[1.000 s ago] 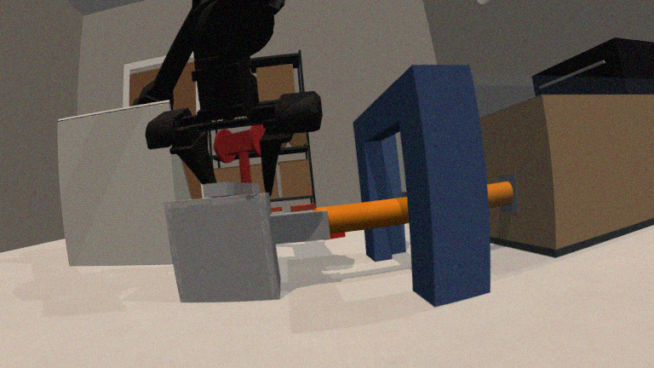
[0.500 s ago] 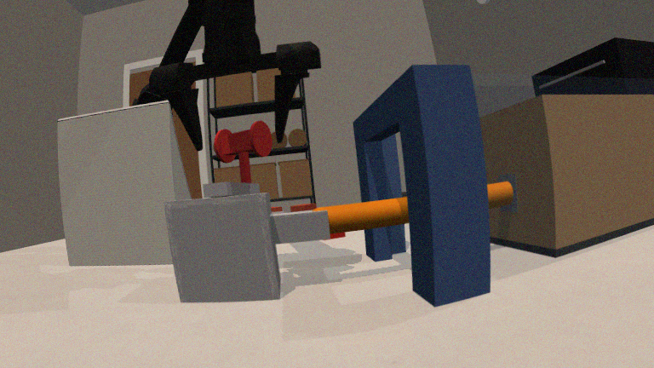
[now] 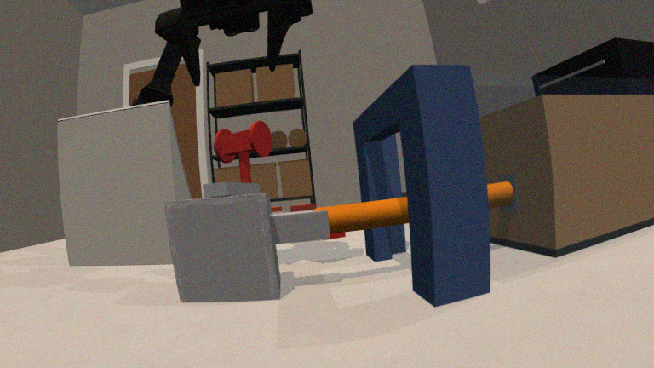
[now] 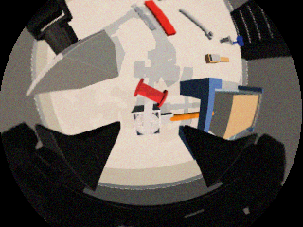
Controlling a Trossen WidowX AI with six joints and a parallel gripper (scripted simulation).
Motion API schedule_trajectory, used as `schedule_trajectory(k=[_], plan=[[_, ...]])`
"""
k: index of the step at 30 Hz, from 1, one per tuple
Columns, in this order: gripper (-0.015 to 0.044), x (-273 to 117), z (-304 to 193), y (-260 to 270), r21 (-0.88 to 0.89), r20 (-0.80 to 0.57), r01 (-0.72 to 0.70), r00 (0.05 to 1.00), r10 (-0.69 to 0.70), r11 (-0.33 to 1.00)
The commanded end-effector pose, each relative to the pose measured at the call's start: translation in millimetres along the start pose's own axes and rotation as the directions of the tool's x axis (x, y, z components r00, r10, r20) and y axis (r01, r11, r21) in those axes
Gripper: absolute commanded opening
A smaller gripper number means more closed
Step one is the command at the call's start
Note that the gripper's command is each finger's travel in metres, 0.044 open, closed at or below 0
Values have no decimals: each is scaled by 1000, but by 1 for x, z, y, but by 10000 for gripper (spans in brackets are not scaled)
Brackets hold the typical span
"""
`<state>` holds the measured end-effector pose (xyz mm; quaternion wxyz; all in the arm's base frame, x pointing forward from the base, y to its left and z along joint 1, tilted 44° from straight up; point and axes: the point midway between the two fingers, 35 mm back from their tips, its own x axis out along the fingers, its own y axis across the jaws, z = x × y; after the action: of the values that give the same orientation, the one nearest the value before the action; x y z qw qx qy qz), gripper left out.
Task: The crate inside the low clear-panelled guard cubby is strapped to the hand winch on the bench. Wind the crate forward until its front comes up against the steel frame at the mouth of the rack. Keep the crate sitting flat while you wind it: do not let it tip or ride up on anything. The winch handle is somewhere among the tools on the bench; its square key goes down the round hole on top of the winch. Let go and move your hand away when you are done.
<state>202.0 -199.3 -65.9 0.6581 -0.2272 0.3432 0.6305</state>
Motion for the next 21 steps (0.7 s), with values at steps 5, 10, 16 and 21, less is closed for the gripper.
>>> schedule_trajectory(k=[5, 10, 16, 21], plan=[[256, -1, 0, -1, -2, -3, 3, 1000, -3, 1000], [125, -1, 0, -1, -2, -3, 3, 1000, -3, 1000], [0, -1, 0, -1, -2, -3, 3, 1000, -3, 1000], [0, -1, 0, -1, -2, -3, 3, 1000, -3, 1000]])
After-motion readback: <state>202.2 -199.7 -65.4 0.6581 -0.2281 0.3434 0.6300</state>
